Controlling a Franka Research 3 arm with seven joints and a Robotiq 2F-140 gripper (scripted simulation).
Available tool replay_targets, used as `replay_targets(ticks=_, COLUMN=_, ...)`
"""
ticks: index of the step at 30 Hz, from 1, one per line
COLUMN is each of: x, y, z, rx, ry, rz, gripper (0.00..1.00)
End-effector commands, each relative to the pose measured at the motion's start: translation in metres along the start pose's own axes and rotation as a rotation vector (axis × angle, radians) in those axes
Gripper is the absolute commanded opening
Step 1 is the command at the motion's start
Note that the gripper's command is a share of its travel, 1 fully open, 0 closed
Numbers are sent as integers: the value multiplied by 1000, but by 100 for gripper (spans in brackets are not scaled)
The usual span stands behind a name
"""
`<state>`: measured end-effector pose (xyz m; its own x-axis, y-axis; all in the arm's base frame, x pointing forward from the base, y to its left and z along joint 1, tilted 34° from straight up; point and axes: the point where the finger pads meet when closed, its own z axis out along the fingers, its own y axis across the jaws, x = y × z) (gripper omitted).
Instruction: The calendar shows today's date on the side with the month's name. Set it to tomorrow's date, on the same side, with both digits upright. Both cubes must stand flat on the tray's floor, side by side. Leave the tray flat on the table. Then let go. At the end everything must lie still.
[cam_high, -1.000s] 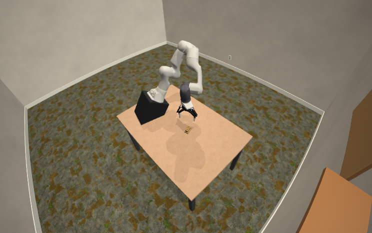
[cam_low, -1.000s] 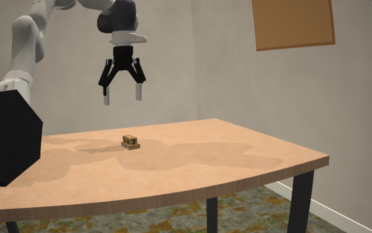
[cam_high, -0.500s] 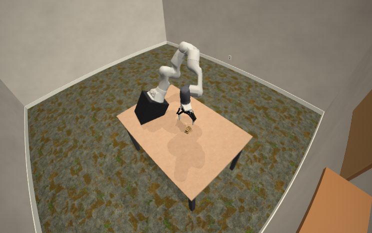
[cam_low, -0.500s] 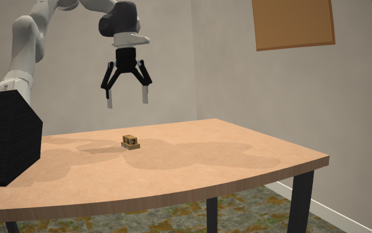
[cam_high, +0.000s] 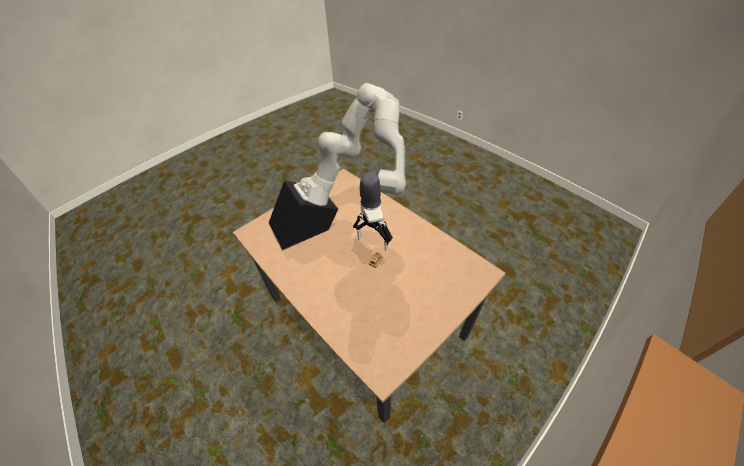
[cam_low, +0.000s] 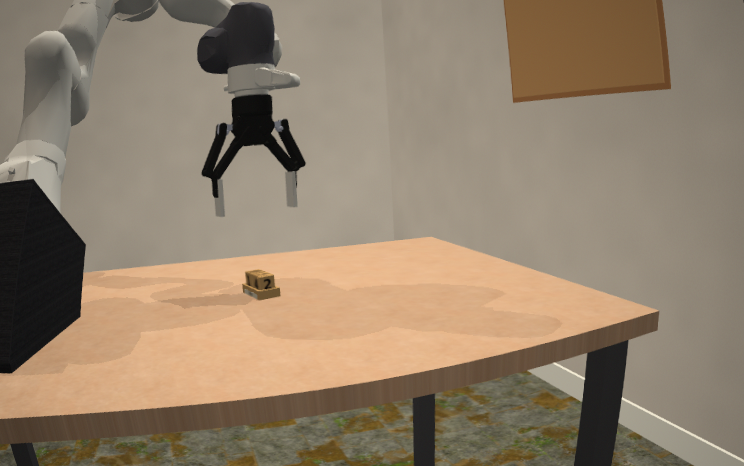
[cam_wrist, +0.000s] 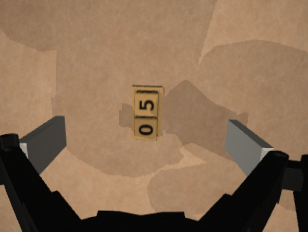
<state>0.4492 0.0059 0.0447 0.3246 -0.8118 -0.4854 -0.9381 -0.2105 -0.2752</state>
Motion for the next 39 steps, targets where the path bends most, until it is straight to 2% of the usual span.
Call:
replay_targets(ticks=1, x=0, y=-1, z=1, rx=0, ry=1, rz=9, gripper=100)
replay_targets(ticks=13, x=0, y=-1, z=3, rx=0, ry=1, rz=9, gripper=100)
replay_targets(ticks=18, x=0, y=0, z=29, rx=-4, ry=3, rz=11, gripper=100)
replay_targets(ticks=20, x=0, y=0, z=31, rx=-4, ry=3, rz=11, gripper=100)
replay_targets(ticks=21, x=0, y=0, z=31, rx=-4, ry=3, rz=11, gripper=29)
replay_targets(ticks=39, x=0, y=0, z=31, rx=-4, ry=3, rz=11, gripper=29)
